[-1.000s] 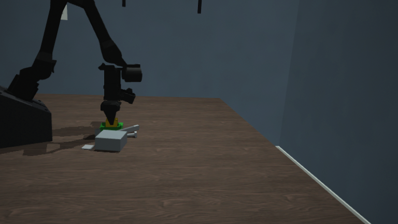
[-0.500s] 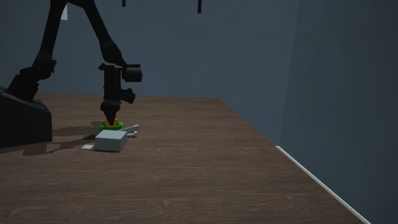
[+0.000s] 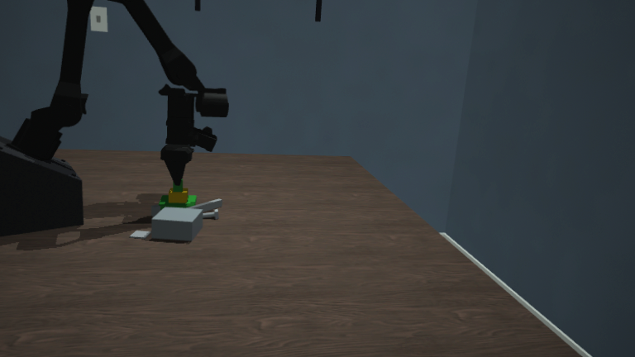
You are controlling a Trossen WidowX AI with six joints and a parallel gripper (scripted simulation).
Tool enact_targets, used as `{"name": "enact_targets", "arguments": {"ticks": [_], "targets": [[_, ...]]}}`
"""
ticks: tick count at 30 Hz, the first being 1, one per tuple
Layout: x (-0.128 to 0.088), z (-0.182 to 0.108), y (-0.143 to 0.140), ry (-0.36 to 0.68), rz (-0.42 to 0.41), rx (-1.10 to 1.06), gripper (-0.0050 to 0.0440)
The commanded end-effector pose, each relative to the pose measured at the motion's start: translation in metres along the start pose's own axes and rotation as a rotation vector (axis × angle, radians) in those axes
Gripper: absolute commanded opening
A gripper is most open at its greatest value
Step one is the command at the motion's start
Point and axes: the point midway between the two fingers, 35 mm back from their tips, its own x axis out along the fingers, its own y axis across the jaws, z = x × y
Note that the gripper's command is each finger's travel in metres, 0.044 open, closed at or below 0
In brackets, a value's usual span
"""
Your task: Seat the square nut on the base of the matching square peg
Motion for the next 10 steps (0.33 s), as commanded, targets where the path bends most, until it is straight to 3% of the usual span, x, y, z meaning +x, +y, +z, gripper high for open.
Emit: {"name": "enact_targets", "arguments": {"ticks": [1,4,10], "targets": [[-0.049,0.012,0.004,-0.062,0.018,-0.005,0.0260],[-0.070,0.001,0.001,-0.031,0.010,-0.002,0.0260],[-0.075,0.009,0.002,-0.023,0.008,-0.001,0.0260]]}}
